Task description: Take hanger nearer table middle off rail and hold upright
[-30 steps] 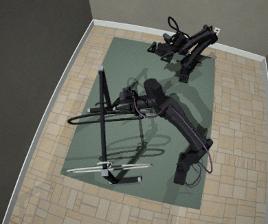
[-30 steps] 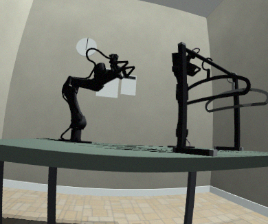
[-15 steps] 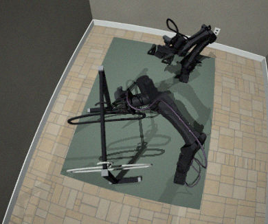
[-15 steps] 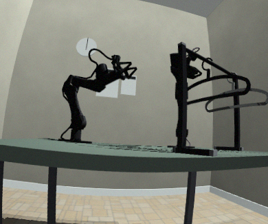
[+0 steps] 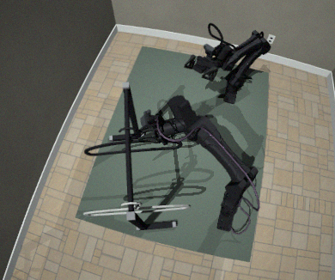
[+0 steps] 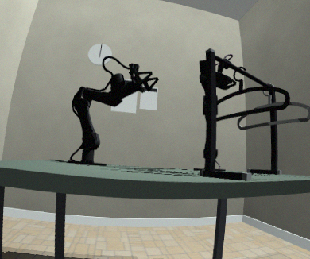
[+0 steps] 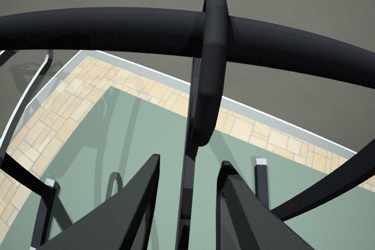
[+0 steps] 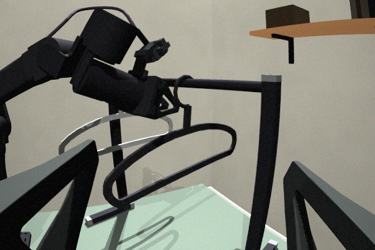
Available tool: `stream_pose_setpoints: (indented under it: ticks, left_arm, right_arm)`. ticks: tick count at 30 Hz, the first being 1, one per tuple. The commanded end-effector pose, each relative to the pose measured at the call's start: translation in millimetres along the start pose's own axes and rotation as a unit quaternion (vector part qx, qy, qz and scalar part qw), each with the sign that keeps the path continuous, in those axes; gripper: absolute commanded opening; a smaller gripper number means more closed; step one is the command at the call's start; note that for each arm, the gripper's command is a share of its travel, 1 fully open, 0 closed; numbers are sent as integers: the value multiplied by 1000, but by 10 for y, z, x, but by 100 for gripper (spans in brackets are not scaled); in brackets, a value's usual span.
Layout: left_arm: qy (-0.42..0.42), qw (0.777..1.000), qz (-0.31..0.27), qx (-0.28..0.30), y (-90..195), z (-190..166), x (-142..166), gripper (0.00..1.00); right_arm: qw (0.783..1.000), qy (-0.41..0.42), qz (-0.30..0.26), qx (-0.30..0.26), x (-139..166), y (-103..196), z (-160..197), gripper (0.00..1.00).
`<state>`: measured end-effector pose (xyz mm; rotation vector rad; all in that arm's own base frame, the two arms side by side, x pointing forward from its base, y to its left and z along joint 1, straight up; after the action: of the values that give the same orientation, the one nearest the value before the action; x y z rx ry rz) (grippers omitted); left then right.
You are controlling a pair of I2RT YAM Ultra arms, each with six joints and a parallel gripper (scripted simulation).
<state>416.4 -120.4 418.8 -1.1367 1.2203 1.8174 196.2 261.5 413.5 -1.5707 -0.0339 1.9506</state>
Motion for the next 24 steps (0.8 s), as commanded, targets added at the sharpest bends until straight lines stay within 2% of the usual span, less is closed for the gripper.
stream_pose_setpoints:
  ticks: [1,24]
  left_arm:
    - [7,1000,-10,0,13,67,-133,31]
    - [11,1000,-15,1,-310,75,-169,30]
  right_arm:
    - [1000,4,-22,-9,-124,-4,58,100]
    - [1000,4,-22,-9,-124,-4,58,100]
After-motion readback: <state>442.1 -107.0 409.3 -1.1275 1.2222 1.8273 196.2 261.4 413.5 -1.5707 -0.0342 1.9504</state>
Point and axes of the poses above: on each arm, the point where the finger pads meet when closed, its own y axis back along the fingers, its own z axis across the jaws, x = y × z, the point moved 4 cm from there along y, back along the fingers, and after that the axes turned 11 degrees about -y, right-handed, at the moved point
